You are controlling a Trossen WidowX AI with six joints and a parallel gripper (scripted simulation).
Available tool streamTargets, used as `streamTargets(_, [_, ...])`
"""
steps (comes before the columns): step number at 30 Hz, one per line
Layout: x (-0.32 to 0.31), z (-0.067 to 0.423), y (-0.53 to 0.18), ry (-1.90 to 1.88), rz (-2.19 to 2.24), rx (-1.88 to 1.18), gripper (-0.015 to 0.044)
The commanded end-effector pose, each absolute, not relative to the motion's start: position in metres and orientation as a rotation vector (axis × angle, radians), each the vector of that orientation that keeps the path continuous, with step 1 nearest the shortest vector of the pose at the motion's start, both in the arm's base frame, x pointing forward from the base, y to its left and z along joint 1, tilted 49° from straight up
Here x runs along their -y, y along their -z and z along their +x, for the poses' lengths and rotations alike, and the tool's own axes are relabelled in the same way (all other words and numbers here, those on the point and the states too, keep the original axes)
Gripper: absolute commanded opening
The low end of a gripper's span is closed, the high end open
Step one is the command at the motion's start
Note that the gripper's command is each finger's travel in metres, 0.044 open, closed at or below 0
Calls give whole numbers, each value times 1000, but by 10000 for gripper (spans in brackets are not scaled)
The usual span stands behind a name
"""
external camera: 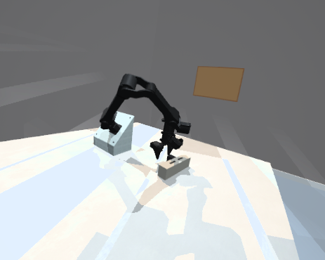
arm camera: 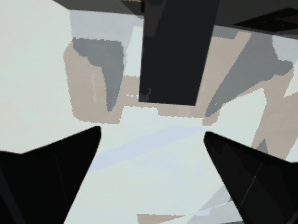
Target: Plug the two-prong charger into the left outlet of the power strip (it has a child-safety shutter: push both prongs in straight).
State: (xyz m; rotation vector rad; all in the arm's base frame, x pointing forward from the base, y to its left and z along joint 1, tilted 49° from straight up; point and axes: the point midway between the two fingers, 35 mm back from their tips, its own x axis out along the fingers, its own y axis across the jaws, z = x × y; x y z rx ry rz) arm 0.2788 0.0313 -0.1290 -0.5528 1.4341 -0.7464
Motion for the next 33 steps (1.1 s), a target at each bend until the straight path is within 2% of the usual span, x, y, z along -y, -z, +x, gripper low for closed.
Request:
streamTargets(1, [-32,273,129,747,-549,-1434,440])
streamTargets(5, [-36,278,126,721,-574,-1383,440])
streamTargets(12, [-88,290,77,517,-699,-886,440])
streamTargets(33, [-90,290,76,513,-700,-874,440])
